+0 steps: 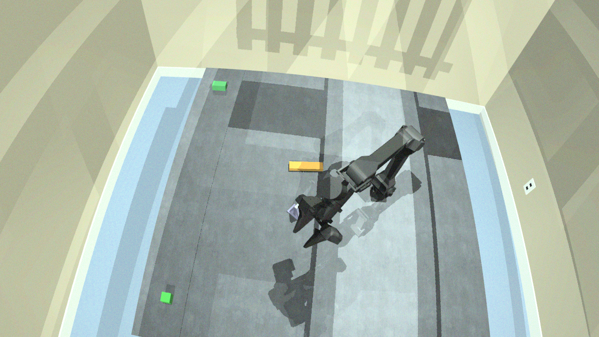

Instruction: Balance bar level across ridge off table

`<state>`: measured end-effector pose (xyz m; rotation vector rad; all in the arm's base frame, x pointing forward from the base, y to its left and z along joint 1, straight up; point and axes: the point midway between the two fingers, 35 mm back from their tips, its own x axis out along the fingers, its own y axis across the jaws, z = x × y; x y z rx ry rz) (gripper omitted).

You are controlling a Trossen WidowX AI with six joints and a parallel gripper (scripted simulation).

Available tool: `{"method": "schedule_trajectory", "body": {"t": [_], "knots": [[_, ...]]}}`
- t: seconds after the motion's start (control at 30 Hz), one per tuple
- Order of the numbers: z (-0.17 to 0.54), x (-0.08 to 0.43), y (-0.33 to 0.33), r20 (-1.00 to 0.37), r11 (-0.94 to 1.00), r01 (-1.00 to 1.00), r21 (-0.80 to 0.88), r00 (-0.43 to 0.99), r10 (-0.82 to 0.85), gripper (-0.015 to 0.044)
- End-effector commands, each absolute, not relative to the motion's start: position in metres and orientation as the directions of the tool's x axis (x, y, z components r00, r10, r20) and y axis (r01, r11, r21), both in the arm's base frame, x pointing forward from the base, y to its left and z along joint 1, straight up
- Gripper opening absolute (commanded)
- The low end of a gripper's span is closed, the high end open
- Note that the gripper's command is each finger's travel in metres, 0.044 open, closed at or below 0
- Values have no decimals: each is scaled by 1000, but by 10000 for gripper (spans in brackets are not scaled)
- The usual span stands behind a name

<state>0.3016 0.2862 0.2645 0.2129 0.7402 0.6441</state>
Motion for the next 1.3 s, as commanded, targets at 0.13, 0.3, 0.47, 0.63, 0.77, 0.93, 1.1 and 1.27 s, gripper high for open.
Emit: {"method": "schedule_trajectory", "body": {"t": [0.13,0.3,0.47,0.63,0.77,0.93,1.1,1.27], "knots": [[243,331,249,-642,861,-405,308,579,502,315],[228,347,222,-695,898,-359,253,578,427,315],[214,360,193,-745,927,-317,199,566,353,315],[201,370,163,-790,949,-279,149,544,284,315],[192,375,138,-823,961,-252,112,518,231,315],[180,380,108,-861,973,-221,70,478,171,315],[169,381,77,-895,980,-194,35,430,117,315],[159,379,47,-925,985,-171,7,374,72,315]]}}
